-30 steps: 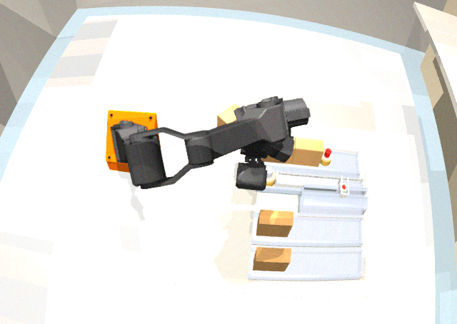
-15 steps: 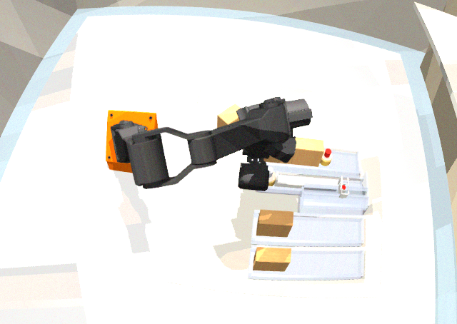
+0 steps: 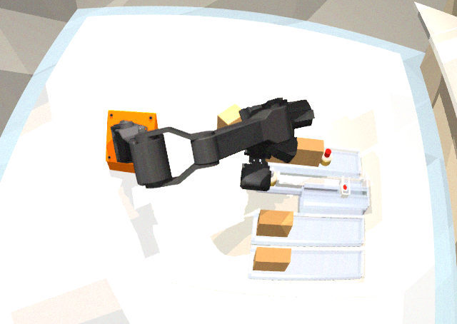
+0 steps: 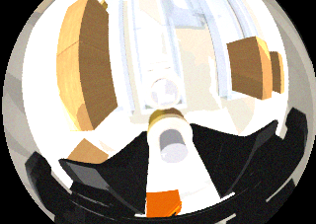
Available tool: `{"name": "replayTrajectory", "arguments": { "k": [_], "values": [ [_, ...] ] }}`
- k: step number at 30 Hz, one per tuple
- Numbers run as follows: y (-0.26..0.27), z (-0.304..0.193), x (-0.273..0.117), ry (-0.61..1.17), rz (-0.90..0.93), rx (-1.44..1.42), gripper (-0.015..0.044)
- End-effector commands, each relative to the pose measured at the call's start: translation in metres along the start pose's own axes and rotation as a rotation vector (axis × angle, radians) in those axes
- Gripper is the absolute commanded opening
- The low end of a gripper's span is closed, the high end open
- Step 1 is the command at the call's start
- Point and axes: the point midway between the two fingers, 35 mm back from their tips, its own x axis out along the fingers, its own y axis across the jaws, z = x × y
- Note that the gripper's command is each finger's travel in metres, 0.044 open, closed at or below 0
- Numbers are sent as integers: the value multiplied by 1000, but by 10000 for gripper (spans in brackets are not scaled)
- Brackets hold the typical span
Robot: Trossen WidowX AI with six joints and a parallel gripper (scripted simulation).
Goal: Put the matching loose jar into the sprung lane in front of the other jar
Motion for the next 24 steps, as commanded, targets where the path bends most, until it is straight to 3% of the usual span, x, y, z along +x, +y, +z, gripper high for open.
{"name": "replayTrajectory", "arguments": {
  "k": [1,24],
  "values": [
    [0,6,-1,-11,-2,3,0],
    [0,15,0,-11,-2,4,0]
  ]
}}
